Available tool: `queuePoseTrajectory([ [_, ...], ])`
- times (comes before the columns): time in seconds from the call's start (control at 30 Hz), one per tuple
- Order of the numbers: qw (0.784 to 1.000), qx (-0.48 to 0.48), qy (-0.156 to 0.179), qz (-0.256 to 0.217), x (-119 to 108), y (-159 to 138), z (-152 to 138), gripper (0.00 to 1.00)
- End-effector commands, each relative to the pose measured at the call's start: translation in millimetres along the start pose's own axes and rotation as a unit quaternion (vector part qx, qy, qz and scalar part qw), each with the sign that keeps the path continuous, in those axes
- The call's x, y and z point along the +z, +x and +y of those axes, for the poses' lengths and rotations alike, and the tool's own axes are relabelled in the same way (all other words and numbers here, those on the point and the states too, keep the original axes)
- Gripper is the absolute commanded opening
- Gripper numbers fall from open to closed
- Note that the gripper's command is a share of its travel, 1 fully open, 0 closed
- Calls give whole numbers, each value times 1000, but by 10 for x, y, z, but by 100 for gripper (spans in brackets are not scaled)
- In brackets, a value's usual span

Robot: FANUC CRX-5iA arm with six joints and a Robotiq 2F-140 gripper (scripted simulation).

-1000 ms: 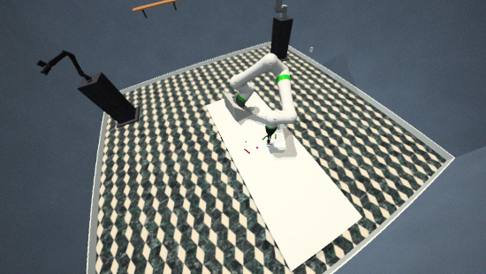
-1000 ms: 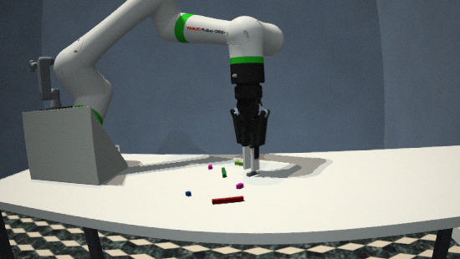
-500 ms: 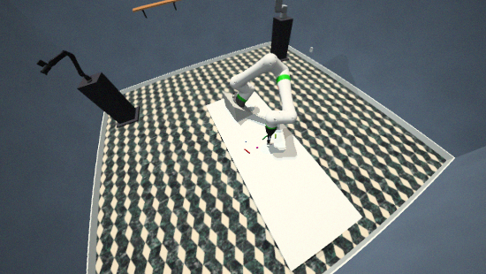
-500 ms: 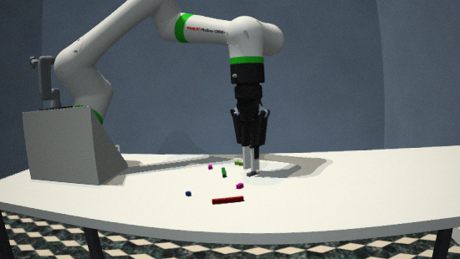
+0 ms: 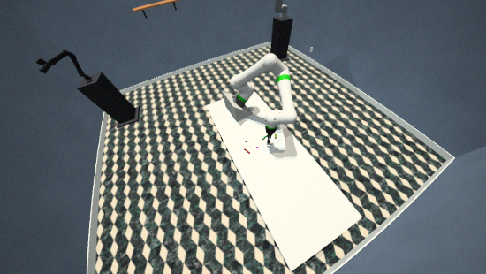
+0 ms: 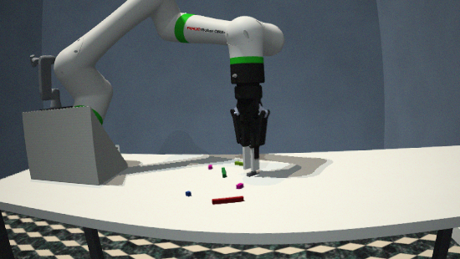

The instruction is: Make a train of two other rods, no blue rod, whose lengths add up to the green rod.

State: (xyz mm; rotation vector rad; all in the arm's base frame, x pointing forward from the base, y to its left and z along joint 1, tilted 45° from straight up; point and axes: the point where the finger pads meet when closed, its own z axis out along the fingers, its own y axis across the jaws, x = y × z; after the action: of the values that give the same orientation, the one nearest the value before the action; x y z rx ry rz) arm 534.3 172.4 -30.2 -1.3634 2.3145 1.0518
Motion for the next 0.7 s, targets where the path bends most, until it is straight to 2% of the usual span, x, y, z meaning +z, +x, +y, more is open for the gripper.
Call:
queuePoseTrajectory([
  [0.0,1000,0,0,0,5,0,-2,15],
  [0.67,1000,0,0,0,143,0,-2,15],
])
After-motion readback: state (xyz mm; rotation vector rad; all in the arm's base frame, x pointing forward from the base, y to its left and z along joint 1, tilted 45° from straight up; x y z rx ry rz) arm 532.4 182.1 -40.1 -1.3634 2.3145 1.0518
